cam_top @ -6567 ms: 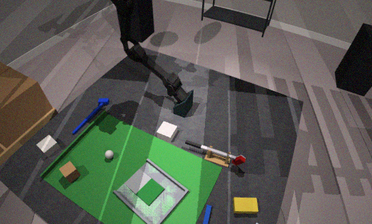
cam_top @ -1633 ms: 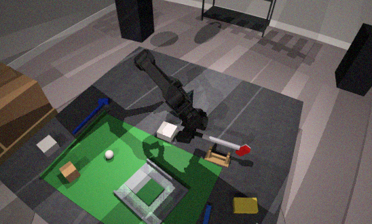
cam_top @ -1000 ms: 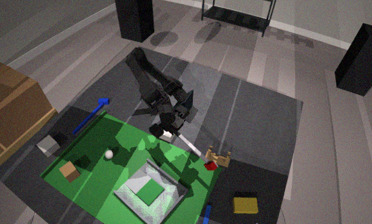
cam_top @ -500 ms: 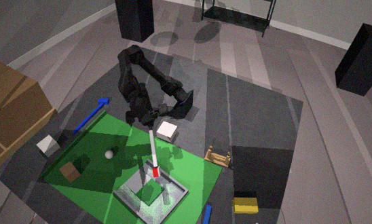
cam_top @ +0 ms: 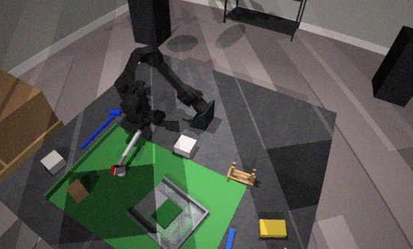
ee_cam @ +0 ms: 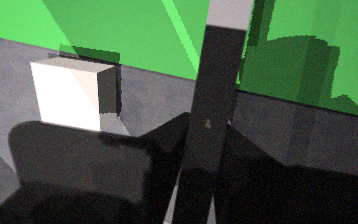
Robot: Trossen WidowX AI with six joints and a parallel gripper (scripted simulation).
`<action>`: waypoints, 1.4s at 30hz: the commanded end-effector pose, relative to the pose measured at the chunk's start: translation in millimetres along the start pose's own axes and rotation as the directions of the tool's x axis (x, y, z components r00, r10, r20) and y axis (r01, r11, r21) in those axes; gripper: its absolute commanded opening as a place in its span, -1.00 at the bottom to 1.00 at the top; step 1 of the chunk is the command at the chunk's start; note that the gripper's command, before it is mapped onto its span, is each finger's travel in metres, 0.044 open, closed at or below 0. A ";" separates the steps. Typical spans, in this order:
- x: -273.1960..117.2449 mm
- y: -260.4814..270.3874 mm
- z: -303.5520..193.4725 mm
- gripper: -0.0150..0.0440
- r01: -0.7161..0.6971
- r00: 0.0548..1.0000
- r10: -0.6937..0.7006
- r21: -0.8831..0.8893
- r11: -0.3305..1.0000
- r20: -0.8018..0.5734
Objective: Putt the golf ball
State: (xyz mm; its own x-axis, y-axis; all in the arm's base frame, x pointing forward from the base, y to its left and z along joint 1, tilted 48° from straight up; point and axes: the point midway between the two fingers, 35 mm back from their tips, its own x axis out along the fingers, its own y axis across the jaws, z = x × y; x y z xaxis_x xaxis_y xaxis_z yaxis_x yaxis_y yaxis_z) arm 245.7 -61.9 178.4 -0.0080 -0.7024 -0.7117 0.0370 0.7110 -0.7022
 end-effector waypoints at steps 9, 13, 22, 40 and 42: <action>-3.2 -43.6 -22.0 -0.49 0.056 0.998 -0.055 0.238 0.970 -0.011; 7.7 -44.1 -21.7 -0.49 0.055 0.999 -0.054 0.239 0.970 -0.010; 34.4 -46.4 -22.7 -0.49 0.058 0.998 -0.057 0.240 0.969 -0.009; 61.7 -48.3 -23.1 -0.49 0.059 0.998 -0.058 0.240 0.969 -0.009; 60.3 -48.0 -24.0 -0.49 0.057 0.998 -0.055 0.242 0.969 -0.015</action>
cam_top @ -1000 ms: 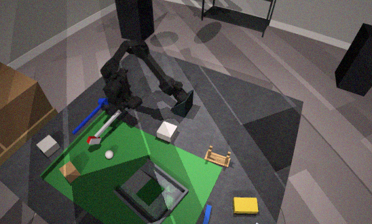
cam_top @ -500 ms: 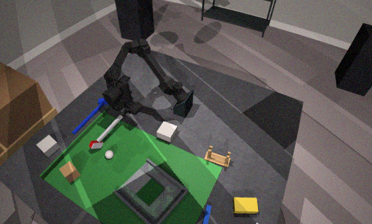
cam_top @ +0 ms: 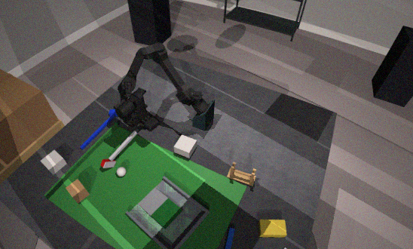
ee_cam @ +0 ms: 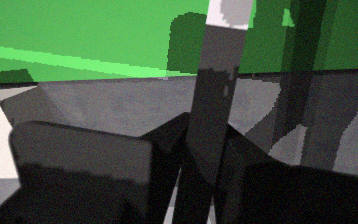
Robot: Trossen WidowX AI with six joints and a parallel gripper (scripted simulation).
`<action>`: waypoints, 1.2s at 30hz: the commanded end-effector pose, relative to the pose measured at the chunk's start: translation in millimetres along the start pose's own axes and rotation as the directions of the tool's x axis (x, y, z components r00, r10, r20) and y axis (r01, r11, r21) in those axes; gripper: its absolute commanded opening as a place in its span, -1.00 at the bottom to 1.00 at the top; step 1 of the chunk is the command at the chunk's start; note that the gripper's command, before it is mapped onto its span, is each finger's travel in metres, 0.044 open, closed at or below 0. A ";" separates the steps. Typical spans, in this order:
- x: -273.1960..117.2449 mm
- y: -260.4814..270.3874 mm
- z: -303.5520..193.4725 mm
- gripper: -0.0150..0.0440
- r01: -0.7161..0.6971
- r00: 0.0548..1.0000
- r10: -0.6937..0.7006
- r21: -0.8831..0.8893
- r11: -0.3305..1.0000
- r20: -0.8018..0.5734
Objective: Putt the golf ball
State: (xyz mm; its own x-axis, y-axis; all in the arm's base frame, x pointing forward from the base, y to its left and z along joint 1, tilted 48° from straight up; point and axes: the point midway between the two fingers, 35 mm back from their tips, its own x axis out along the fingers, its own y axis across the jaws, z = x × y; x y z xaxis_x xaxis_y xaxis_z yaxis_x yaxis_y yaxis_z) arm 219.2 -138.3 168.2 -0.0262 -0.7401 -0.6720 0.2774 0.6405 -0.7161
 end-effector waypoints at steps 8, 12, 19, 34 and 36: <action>-0.8 0.2 0.2 -0.49 0.000 1.000 0.000 0.000 1.000 0.001; 0.1 -7.2 0.8 -0.49 -0.001 1.000 0.001 -0.001 1.000 0.003; 2.4 -30.3 1.2 -0.49 0.003 1.000 -0.003 -0.001 1.000 0.009; 4.2 90.7 4.3 -0.49 -0.010 1.000 0.010 -0.002 1.000 0.003; 3.7 106.8 0.5 -0.49 -0.004 1.000 0.004 -0.002 1.000 0.006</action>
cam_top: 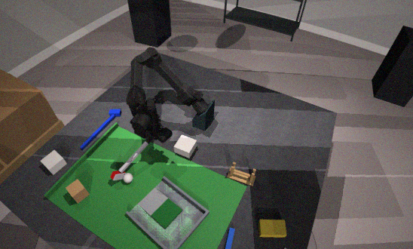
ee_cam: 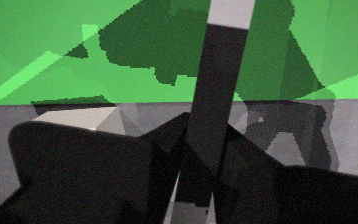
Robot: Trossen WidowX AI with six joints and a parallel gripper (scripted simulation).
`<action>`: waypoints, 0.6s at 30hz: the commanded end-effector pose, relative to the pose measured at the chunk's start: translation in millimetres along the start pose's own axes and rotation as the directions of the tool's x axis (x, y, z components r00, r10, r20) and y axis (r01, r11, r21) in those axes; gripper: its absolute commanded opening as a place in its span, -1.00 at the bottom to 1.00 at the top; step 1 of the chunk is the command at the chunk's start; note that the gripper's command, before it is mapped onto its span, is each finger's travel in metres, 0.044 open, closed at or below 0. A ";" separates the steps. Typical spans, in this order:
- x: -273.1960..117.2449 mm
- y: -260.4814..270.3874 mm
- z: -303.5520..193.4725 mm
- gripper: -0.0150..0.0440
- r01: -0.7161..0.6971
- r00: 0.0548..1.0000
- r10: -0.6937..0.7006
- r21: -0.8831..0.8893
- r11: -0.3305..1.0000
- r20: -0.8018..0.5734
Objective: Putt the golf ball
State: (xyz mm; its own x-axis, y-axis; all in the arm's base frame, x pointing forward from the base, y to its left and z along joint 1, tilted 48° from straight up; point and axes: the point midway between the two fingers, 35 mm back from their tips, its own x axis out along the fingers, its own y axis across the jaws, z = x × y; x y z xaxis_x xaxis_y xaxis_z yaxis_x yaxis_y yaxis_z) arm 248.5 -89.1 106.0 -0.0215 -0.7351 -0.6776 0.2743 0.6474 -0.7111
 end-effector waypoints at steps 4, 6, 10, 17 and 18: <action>-3.2 24.8 -6.1 -0.49 0.005 1.000 -0.005 0.001 1.000 0.004; -9.0 25.3 -5.6 -0.49 0.003 1.000 -0.003 0.001 1.000 0.004; -27.1 26.3 -4.9 -0.49 0.001 1.000 -0.001 0.000 1.000 0.003; -59.8 25.7 -6.3 -0.49 0.003 1.000 -0.003 0.000 1.000 0.003; -60.6 25.7 -6.4 -0.49 0.004 1.000 -0.004 0.000 1.000 0.003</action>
